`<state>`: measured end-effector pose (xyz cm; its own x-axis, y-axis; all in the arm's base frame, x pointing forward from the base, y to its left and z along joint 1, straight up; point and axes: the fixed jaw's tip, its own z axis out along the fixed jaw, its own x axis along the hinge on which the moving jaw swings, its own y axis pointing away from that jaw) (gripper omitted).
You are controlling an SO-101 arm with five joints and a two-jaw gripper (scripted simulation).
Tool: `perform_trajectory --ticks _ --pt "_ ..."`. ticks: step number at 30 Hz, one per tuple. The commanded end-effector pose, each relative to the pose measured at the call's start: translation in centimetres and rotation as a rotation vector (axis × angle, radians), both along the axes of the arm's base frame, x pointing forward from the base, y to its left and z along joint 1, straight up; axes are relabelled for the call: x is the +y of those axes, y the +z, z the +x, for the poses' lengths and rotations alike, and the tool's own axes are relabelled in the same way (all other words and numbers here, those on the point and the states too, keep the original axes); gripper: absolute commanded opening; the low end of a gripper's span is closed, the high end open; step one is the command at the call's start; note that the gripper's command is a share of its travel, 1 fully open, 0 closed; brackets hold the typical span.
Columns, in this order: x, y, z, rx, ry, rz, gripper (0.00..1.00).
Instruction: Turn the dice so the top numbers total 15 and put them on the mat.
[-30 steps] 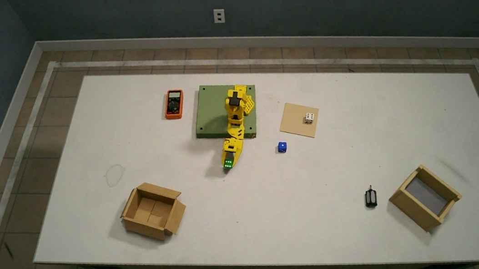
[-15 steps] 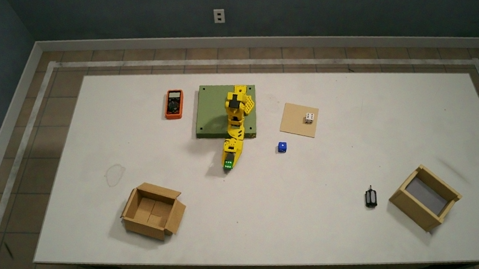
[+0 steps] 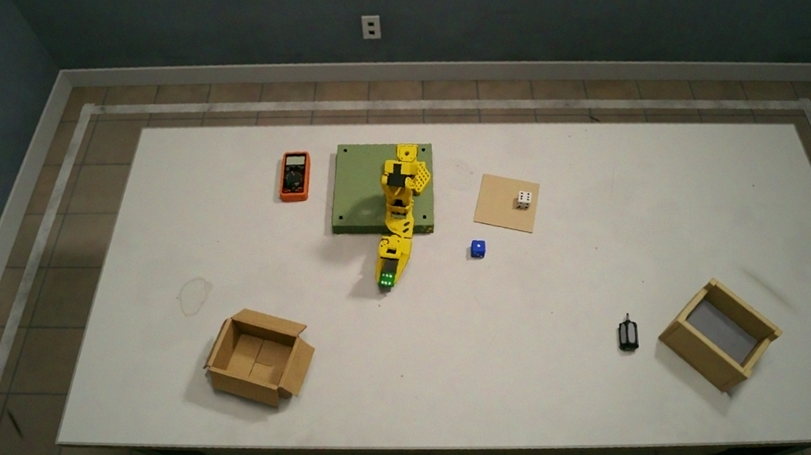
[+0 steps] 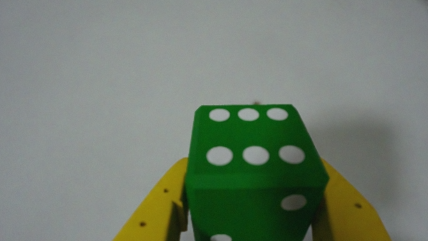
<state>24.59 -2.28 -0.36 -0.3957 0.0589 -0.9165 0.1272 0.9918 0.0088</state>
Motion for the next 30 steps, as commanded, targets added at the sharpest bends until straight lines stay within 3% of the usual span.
perform_trajectory --ticks 1,30 --pt "-0.29 -0.10 0.08 -0.013 -0.015 0.007 0.00" --pt "-0.29 -0.99 0.07 -0.013 -0.015 0.007 0.00"
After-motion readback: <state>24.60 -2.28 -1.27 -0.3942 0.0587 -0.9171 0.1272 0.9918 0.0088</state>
